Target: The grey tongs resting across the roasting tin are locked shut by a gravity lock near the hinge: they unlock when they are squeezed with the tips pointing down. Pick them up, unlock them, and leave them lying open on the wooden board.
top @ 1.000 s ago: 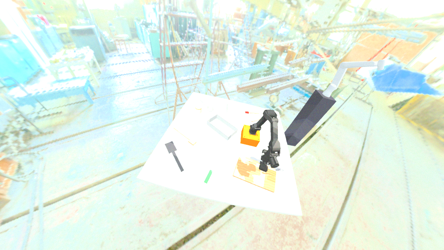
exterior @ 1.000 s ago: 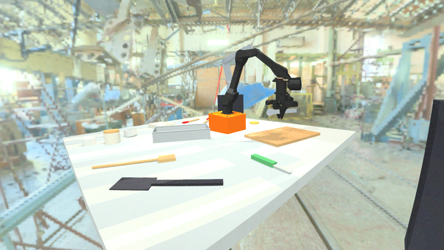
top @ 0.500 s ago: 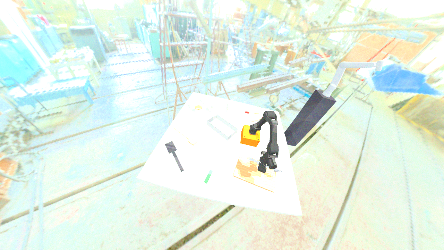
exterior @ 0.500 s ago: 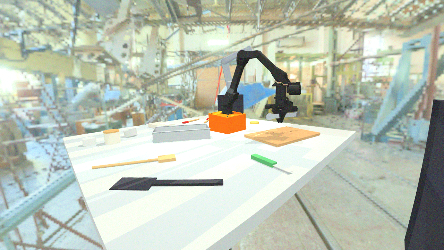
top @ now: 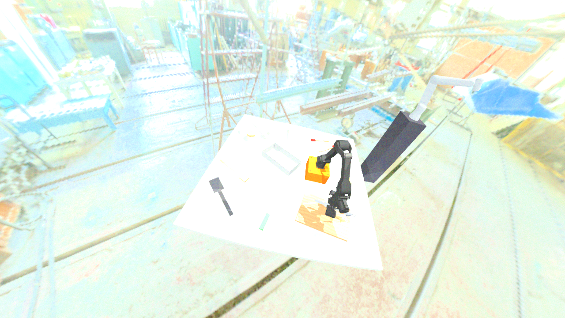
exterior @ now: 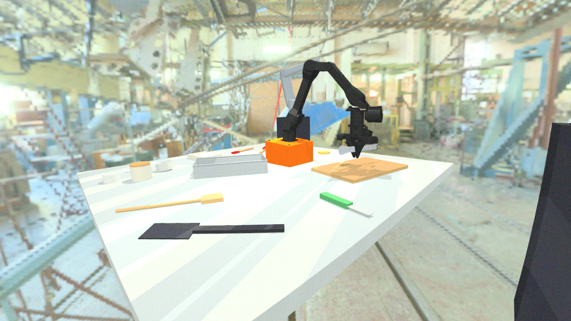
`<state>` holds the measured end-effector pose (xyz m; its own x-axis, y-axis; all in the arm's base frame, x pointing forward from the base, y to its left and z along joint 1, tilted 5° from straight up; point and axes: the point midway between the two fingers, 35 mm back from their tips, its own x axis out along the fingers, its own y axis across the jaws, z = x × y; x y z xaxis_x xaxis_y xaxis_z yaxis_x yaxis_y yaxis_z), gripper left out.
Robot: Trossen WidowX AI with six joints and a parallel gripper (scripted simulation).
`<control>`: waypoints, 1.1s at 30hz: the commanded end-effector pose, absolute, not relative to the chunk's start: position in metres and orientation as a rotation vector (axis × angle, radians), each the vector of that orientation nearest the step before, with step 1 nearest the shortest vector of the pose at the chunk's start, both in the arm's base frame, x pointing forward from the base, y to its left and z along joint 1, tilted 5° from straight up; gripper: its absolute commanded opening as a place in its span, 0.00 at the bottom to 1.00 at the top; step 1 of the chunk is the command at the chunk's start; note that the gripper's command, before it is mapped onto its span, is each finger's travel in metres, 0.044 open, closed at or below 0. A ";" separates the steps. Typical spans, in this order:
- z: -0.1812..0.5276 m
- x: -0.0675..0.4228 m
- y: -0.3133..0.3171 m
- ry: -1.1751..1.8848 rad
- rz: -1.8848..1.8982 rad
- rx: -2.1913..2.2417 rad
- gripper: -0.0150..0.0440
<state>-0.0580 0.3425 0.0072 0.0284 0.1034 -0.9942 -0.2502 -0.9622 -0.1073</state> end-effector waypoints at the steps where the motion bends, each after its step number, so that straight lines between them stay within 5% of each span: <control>1: 0.004 -0.057 0.343 0.142 2.021 -2.054 0.00; 3: 0.004 -0.057 0.343 0.142 2.021 -2.054 0.00; 25: 0.005 -0.058 0.342 0.152 2.023 -2.054 0.98; 33: 0.011 -0.062 0.337 0.151 2.015 -2.054 1.00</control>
